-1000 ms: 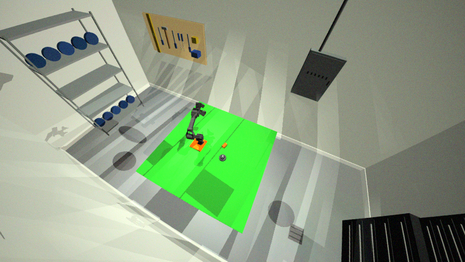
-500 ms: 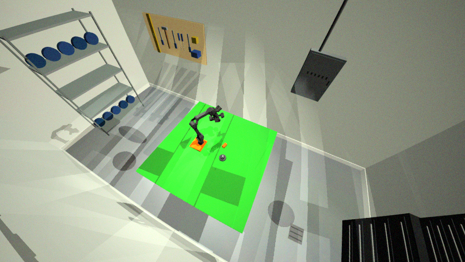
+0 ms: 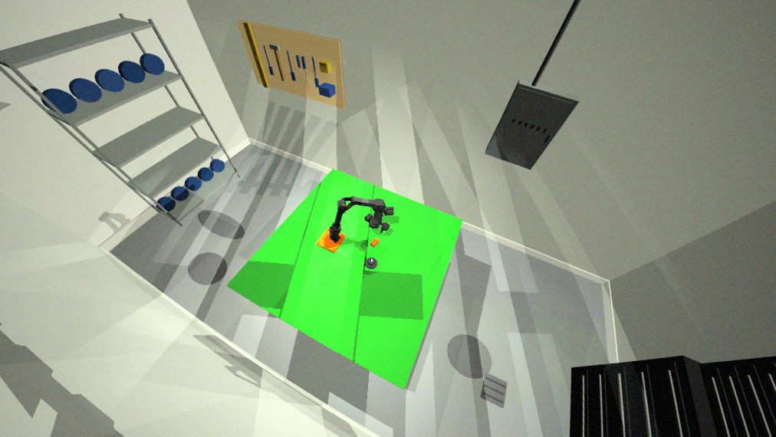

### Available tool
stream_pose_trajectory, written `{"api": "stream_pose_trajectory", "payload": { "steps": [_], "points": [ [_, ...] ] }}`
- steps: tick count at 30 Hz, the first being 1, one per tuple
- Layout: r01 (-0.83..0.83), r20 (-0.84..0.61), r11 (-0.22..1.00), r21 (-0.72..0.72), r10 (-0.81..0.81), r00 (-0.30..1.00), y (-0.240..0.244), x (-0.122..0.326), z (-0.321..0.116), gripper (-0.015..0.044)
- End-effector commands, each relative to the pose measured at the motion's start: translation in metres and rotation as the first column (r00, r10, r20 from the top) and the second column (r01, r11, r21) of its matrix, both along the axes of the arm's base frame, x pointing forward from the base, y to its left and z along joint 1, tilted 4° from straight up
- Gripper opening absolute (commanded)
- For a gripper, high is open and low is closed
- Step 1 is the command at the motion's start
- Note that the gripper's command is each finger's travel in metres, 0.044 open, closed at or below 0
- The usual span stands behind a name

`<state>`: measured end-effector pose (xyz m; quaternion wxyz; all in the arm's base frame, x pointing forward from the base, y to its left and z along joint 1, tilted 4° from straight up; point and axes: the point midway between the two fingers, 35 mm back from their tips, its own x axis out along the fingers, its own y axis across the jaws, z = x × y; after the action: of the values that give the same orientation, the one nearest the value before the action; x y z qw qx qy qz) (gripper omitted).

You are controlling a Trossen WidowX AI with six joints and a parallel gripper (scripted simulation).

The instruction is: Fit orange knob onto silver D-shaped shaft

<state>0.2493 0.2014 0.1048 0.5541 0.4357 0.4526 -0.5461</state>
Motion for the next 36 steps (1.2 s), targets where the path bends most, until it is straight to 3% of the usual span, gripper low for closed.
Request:
{"api": "stream_pose_trajectory", "payload": {
  "steps": [1,36],
  "points": [
    [0.146,-0.034,0.980,-0.138,-0.152,0.988,-0.045,0.026,-0.022,0.0440],
    [0.149,-0.035,0.979,-0.141,-0.155,0.987,-0.045,0.027,-0.073,0.0440]
  ]
}}
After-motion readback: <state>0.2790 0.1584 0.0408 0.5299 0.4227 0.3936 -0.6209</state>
